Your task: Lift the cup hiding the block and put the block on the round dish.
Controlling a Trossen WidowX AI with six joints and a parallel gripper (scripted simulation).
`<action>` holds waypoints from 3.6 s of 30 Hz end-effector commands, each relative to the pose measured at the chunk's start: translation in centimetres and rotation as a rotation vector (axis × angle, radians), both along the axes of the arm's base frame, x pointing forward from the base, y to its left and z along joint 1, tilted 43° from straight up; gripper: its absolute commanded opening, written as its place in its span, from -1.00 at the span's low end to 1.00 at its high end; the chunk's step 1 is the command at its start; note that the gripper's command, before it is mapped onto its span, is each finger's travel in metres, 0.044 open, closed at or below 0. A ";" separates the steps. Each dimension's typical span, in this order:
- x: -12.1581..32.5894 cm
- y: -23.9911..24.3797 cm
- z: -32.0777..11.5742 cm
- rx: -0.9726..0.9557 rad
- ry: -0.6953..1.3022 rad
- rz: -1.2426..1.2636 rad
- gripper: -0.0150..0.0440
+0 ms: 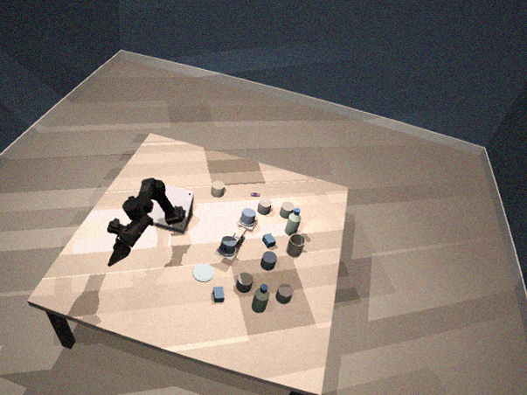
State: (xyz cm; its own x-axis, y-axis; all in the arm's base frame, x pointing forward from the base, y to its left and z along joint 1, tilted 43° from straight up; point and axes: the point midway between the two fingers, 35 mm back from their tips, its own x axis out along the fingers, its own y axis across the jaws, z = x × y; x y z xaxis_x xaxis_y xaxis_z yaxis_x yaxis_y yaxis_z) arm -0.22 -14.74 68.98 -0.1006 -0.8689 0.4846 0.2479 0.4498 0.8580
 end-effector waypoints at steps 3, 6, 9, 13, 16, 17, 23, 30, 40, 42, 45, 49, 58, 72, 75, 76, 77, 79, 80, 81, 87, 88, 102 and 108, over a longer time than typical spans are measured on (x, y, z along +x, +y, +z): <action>1.2 -1.0 -0.7 0.033 0.017 0.031 1.00; 3.7 -2.6 -2.3 0.097 0.055 0.093 1.00; 6.4 -4.0 -3.9 0.159 0.098 0.153 1.00; 10.1 -5.0 -6.2 0.231 0.166 0.234 1.00; 12.9 -5.3 -8.1 0.281 0.224 0.294 1.00; 13.8 -5.4 -8.7 0.296 0.244 0.314 1.00; 18.5 -4.5 -11.6 0.359 0.298 0.451 1.00; 24.3 -2.6 -16.6 0.457 0.447 0.570 1.00; 30.7 2.6 -24.3 0.555 0.723 0.701 1.00; 31.6 3.9 -25.9 0.566 0.782 0.723 1.00; 32.8 6.0 -28.2 0.578 0.873 0.753 1.00; 33.8 8.9 -31.2 0.582 0.997 0.786 1.00; 34.4 15.5 -37.5 0.554 1.261 0.869 1.00; 31.0 23.9 -45.9 0.373 1.694 0.866 1.00; 29.8 25.2 -47.4 0.311 1.781 0.852 1.00; 29.3 25.7 -47.8 0.289 1.809 0.846 1.00; 28.9 26.1 -48.3 0.265 1.836 0.840 1.00; 28.0 26.8 -49.2 0.216 1.890 0.826 1.00; 27.6 27.2 -49.6 0.190 1.916 0.818 1.00; 27.1 27.5 -50.0 0.165 1.941 0.810 1.00; 24.4 29.1 -52.1 -0.004 2.075 0.754 1.00; 23.9 29.3 -52.4 -0.034 2.095 0.743 1.00; 17.9 30.9 -55.6 -0.520 2.290 0.548 1.00; 17.3 31.0 -55.8 -0.575 2.300 0.524 1.00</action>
